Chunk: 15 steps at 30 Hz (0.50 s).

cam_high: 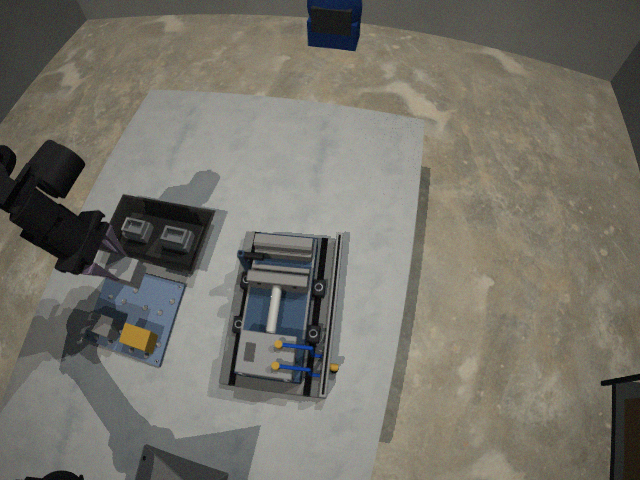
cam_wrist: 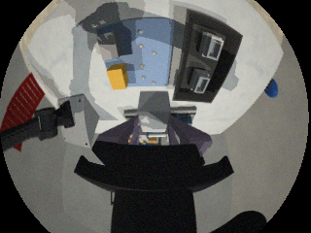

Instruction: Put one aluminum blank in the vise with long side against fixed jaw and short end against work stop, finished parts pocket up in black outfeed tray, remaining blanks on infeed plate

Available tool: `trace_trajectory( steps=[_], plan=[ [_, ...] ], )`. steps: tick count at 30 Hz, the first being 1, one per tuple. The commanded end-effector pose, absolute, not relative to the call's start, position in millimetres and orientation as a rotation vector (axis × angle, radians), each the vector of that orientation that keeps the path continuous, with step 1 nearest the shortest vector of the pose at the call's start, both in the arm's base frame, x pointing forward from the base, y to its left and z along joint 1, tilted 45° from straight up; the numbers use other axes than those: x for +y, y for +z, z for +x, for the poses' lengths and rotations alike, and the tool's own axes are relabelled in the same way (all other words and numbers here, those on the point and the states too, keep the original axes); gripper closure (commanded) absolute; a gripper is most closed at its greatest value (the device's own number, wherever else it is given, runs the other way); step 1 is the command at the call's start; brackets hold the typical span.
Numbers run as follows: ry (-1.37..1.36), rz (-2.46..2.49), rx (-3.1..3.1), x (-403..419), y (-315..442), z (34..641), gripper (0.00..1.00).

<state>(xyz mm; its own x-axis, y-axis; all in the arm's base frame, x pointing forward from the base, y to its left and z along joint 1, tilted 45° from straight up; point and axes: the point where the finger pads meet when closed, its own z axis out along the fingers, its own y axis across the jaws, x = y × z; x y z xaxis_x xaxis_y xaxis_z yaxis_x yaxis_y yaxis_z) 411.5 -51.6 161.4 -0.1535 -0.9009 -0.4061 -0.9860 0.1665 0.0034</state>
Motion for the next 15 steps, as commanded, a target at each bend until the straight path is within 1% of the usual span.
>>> trace_trajectory(
  steps=[1, 15],
  plan=[
    [0.336, -1.808, 2.126, -49.8, 172.3, 418.3, 1.00],
    [0.333, -1.800, 2.131, -54.9, 172.3, 417.3, 1.00]
  ],
)
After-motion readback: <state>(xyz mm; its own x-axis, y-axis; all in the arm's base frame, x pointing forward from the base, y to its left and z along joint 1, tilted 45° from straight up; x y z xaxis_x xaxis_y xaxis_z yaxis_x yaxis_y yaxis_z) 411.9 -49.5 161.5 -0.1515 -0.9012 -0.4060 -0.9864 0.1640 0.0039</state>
